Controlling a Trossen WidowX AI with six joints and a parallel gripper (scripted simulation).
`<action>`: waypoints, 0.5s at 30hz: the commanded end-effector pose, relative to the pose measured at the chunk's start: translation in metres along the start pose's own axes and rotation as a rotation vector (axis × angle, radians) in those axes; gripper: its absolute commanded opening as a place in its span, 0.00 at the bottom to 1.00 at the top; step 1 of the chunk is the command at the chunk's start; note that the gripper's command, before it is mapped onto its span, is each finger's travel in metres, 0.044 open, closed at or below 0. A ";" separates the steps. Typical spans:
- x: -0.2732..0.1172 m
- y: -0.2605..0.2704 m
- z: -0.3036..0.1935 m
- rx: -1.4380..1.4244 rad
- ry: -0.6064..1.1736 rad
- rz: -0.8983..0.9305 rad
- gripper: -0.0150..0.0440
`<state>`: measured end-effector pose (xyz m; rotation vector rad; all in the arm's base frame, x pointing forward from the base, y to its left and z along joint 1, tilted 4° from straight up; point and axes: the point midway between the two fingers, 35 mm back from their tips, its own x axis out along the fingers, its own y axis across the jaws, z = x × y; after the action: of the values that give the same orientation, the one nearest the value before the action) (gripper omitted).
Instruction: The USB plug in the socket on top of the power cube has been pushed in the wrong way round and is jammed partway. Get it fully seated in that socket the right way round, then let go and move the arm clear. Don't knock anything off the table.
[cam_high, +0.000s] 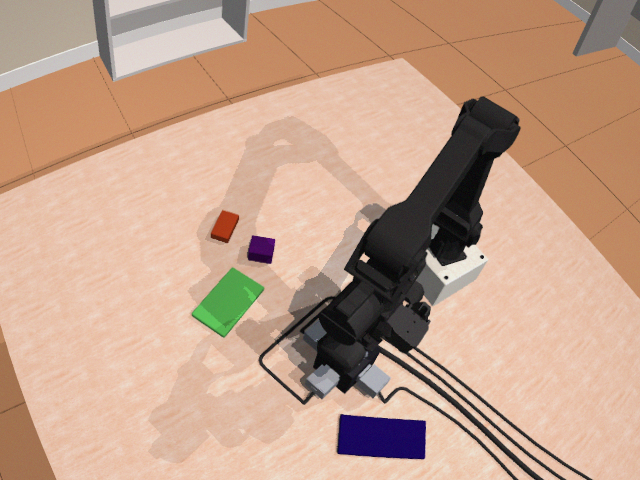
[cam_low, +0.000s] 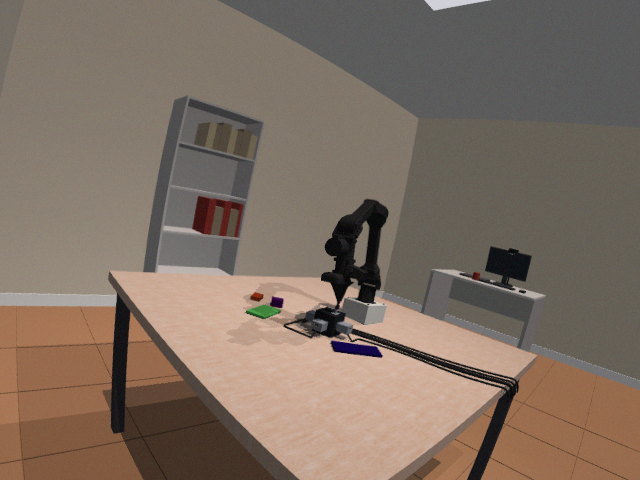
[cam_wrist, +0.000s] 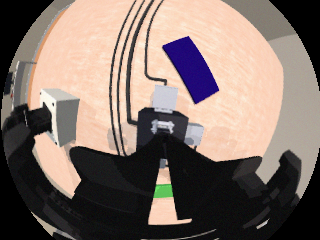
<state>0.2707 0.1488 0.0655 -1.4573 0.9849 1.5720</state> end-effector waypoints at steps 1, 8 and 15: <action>0.001 0.000 0.000 -0.004 -0.004 -0.002 0.25; 0.001 0.000 0.000 -0.004 -0.004 -0.002 0.25; 0.002 0.000 0.000 -0.004 -0.004 -0.002 0.25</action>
<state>0.2707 0.1487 0.0636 -1.4573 0.9849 1.5720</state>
